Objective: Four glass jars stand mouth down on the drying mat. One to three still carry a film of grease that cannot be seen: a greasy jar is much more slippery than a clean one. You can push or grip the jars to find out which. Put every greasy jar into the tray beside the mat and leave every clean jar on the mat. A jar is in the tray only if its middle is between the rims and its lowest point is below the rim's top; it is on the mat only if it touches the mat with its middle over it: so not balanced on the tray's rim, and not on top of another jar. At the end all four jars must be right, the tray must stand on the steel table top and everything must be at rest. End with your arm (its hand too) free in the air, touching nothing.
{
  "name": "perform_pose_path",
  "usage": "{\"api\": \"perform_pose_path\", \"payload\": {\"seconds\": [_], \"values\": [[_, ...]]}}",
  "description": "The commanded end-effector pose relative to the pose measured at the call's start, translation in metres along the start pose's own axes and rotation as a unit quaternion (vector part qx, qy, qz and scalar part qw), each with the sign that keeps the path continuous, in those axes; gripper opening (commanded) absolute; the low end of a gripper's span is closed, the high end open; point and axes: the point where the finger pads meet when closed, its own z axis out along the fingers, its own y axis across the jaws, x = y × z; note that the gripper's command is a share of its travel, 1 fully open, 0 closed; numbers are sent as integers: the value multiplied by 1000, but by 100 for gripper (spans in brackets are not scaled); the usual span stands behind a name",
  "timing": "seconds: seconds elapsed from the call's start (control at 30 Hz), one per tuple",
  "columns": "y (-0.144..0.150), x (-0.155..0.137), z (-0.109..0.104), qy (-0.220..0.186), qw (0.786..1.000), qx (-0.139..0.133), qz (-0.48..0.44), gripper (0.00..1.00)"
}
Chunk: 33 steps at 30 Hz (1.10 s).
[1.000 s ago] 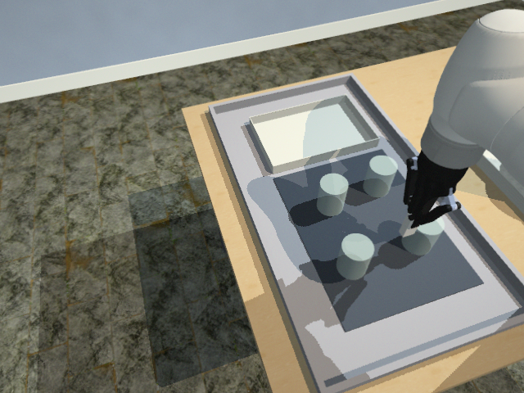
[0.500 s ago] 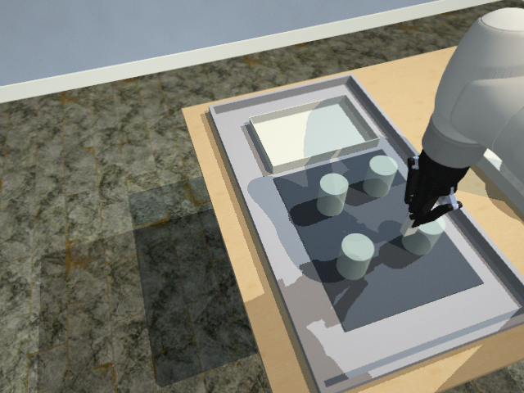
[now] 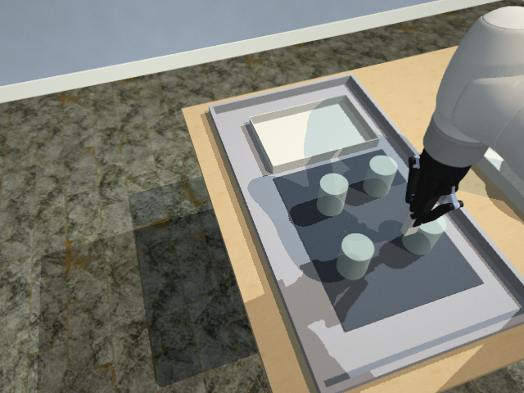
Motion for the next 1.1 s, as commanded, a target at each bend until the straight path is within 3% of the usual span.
{"api": "perform_pose_path", "payload": {"seconds": [0.0, 1.07], "values": [[0, 0, 0, 0, 1000, 0, 0, 0], [0, 4, -3, 0, 1000, 0, 0, 0]]}}
